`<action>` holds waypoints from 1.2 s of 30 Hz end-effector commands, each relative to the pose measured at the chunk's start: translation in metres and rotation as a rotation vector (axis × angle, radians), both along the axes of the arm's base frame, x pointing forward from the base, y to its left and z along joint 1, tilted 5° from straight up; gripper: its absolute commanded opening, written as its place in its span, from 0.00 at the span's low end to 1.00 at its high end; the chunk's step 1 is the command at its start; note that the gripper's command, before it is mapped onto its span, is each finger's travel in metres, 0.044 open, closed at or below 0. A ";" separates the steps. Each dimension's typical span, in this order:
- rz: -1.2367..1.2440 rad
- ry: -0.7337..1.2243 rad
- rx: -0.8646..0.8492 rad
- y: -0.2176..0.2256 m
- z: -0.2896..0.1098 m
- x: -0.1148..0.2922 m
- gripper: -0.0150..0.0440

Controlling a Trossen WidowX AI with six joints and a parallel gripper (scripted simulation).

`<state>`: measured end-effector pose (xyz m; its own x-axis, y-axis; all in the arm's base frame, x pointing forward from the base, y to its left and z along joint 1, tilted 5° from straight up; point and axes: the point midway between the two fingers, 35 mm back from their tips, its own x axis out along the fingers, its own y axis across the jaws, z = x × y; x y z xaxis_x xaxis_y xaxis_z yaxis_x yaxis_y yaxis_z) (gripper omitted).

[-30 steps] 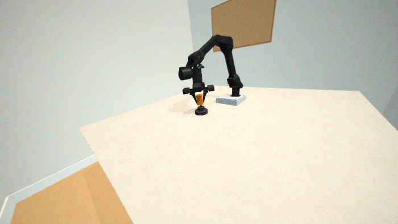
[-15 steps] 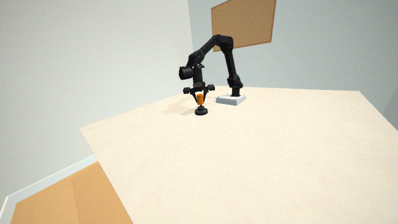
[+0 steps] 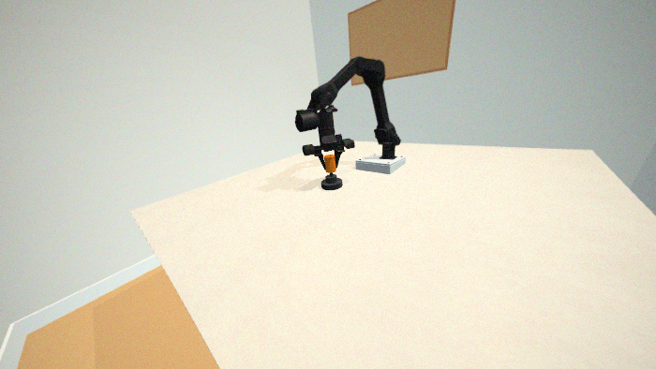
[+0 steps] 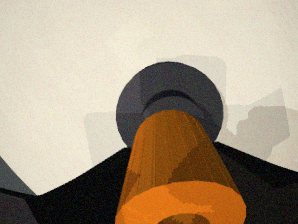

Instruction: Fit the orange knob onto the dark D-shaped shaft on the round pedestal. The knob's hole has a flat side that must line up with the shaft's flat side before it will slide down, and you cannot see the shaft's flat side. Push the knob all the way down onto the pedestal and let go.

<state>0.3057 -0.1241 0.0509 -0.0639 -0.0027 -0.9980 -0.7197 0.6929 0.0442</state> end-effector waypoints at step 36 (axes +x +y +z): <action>0.006 -0.004 -0.003 0.000 0.002 0.000 0.25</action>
<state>0.3045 -0.1237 0.0498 -0.0612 -0.0037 -0.9981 -0.7212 0.6915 0.0416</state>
